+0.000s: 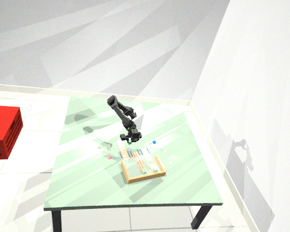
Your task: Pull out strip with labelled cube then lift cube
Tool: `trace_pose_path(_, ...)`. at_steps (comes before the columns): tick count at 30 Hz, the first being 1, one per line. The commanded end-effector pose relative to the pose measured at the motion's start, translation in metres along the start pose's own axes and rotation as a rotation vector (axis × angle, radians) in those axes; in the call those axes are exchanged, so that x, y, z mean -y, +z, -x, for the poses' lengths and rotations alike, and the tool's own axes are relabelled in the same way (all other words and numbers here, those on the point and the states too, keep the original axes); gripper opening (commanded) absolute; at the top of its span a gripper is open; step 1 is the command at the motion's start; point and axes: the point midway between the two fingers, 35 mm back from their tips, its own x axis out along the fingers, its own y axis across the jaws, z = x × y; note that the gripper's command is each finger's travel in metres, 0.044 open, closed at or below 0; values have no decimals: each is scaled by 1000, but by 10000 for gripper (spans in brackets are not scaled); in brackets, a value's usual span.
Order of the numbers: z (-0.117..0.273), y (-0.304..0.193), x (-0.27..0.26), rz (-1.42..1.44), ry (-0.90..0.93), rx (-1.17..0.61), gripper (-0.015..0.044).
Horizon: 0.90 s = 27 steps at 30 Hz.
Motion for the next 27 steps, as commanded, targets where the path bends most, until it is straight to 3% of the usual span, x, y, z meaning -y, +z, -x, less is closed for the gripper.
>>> trace_pose_path(1, 9, -2, -2, -5, 1, 5, 0)
trace_pose_path(6, 35, -3, -2, -5, 1, 5, 0)
trace_pose_path(27, 36, -3, -2, -5, 1, 5, 0)
